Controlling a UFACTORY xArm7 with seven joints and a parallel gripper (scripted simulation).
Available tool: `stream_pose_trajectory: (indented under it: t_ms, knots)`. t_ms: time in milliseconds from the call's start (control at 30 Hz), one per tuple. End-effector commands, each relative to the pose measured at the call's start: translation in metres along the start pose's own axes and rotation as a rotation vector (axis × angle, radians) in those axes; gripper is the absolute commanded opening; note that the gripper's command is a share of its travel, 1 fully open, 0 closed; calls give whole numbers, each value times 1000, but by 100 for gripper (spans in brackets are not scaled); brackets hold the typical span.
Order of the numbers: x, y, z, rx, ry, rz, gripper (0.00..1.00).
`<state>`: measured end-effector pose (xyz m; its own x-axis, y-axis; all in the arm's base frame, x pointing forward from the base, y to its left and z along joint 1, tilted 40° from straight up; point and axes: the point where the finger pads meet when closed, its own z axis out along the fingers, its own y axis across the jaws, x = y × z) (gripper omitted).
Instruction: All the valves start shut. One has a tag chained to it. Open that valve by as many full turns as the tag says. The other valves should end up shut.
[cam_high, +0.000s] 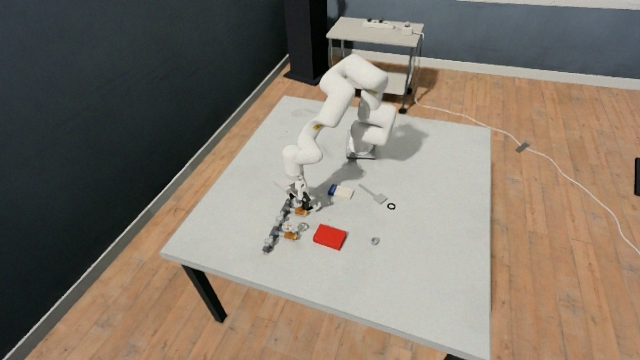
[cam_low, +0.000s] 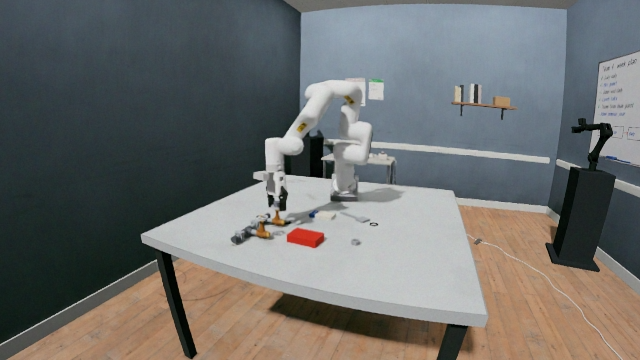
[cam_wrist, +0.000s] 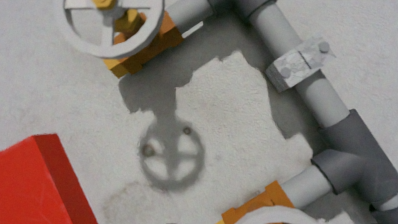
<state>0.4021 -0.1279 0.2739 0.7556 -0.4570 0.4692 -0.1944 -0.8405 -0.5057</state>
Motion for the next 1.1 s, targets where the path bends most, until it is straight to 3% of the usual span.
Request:
stream_pose_trajectory:
  t_ms: [0,367,433,467,833,867,1067]
  knots:
    - [1,0,-1,-23,7,278,100]
    - [1,0,-1,-50,16,808,100]
    - [1,0,-1,-50,16,808,100]
    - [1,0,-1,-76,17,942,100]
    - [1,0,-1,-78,17,952,100]
    - [1,0,-1,-78,17,952,0]
    - [1,0,-1,-78,17,952,0]
